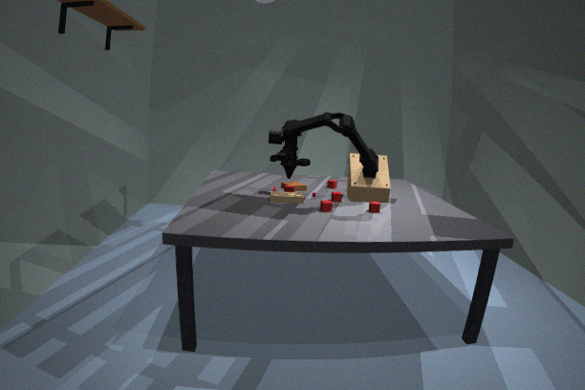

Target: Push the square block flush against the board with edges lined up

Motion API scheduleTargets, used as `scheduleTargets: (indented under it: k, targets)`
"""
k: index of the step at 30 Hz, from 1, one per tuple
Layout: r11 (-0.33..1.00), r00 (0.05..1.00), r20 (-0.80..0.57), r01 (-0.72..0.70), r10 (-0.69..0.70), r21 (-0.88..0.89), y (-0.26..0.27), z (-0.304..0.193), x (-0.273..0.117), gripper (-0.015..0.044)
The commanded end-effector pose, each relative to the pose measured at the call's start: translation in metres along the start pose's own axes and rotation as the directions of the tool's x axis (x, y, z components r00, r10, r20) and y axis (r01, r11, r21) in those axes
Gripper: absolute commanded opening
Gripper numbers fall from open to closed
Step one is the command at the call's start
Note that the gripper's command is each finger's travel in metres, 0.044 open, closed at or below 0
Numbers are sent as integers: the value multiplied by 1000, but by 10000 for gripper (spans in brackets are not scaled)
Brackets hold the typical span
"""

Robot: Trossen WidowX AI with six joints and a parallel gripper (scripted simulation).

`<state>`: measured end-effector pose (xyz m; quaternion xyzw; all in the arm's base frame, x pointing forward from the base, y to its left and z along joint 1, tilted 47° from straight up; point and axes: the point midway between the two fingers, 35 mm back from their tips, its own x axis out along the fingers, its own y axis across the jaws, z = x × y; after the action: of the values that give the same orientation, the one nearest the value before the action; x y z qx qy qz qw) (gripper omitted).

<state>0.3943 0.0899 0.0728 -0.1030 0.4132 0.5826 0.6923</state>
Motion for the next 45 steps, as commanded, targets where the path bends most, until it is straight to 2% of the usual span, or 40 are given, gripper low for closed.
scheduleTargets:
  k: [1, 10, 20, 25, 28, 30, 45]
  targets:
    - [993, 1000, -5, -1, 2, 116, -6, -21, 6, 0]
    - [913, 1000, -1, -4, 5, 408, -15, -72, 21, 0]
    - [731, 1000, 8, -13, 11, 683, -15, -126, 37, 0]
    - [715, 1000, 8, -14, 11, 699, -15, -130, 41, 0]
    - [715, 1000, 10, -15, 12, 699, -14, -129, 81, 0]
    - [715, 1000, 11, -17, 13, 699, -13, -129, 93, 0]
    - [716, 1000, 11, -16, 12, 698, -27, -117, 93, 0]
